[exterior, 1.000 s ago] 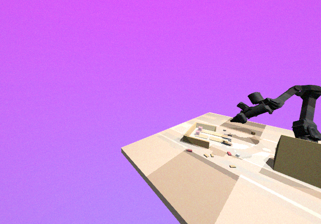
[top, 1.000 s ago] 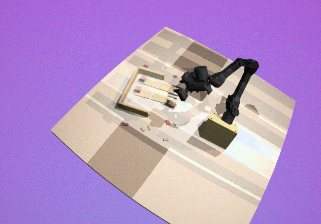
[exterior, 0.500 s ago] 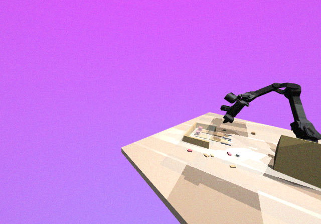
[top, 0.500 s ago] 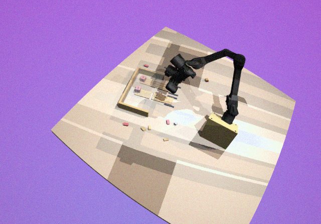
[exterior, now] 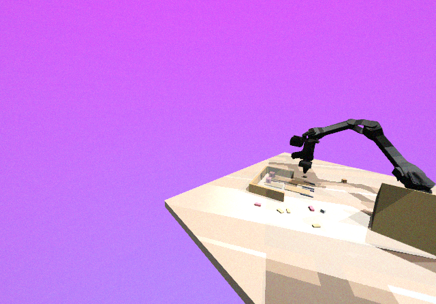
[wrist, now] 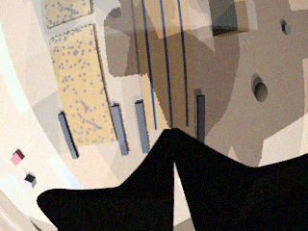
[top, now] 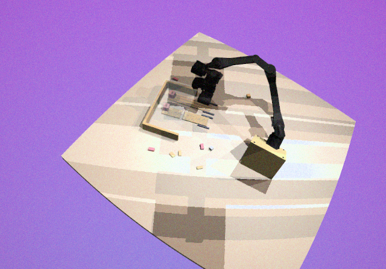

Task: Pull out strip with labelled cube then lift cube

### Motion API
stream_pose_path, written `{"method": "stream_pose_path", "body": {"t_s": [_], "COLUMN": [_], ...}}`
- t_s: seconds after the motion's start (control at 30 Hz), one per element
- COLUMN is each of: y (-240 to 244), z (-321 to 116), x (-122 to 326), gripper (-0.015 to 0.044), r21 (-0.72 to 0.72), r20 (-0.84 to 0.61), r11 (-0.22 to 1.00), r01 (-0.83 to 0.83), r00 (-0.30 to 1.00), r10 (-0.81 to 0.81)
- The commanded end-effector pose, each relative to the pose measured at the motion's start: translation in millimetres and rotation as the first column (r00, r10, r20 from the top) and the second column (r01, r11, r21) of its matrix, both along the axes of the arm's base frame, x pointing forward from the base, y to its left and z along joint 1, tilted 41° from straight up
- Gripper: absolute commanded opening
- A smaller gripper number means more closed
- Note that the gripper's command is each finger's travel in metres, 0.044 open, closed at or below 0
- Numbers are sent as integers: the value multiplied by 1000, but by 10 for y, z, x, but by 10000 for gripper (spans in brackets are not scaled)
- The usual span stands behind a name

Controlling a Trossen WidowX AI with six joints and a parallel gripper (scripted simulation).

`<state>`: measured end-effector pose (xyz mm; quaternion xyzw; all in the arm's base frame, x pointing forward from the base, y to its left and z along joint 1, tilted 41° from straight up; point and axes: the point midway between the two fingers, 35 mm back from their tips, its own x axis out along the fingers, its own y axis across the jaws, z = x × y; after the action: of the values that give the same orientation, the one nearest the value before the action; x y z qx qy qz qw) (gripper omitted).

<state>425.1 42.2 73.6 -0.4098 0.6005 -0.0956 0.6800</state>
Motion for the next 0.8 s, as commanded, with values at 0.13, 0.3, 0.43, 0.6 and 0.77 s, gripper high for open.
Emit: {"method": "stream_pose_path", "body": {"t_s": [0.13, 0.3, 0.43, 0.6, 0.77], "y": [-103, -150, -193, -246, -300], "z": [0, -56, -104, -164, -223], "x": [32, 54, 71, 91, 109], "gripper": [0, 0, 0, 0, 0], "r21": [1, 1, 1, 1, 1], "r20": [-45, -45, -45, -45, -44], "r11": [999, 999, 999, 999, 999], "r01": [33, 33, 34, 34, 34], "r00": [998, 998, 998, 998, 998], "r10": [-33, -33, -33, -33, -33]}}
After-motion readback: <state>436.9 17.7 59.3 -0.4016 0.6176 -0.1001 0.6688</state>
